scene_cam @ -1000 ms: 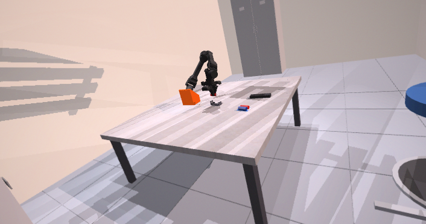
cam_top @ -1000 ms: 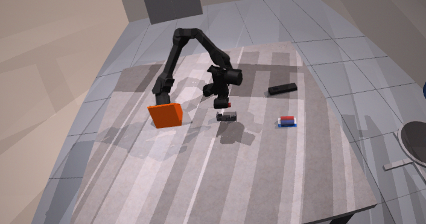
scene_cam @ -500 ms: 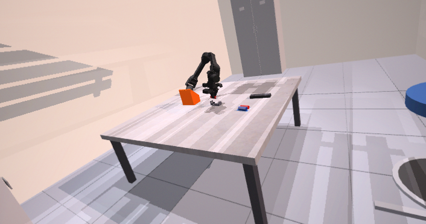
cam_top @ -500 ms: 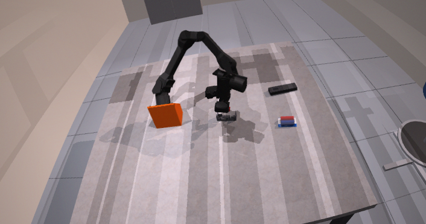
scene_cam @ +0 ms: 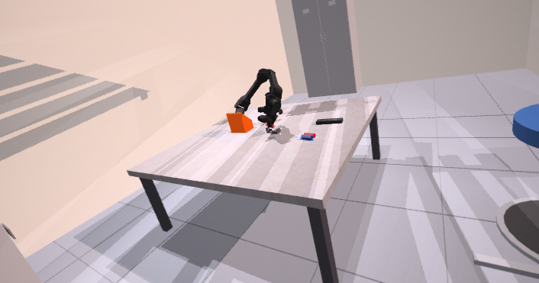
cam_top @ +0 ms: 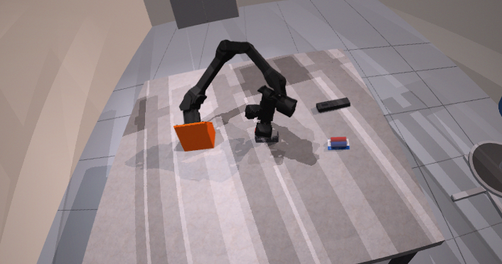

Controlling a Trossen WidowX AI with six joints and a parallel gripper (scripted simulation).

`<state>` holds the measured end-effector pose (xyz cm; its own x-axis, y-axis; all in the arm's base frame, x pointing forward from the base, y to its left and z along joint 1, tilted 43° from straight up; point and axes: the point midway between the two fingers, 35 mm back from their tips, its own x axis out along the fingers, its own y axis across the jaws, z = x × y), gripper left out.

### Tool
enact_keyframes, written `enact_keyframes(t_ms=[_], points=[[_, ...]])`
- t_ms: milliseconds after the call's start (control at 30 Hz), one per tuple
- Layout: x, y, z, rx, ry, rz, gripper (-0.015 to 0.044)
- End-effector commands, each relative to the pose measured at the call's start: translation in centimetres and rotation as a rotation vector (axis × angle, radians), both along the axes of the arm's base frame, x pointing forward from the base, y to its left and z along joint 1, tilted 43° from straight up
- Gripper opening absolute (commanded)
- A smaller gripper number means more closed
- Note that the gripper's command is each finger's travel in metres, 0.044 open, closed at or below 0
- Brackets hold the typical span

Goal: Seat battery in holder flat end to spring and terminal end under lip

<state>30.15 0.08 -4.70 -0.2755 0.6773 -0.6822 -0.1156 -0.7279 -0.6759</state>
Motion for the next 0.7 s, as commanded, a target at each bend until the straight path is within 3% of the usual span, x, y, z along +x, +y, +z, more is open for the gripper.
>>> enact_keyframes(t_ms=[0,667], points=[[0.04,0.1,-0.21,0.001,0.018,0.023,0.0074],[0.53,0.59,-0.82,0.016,0.107,0.102,0.0074]])
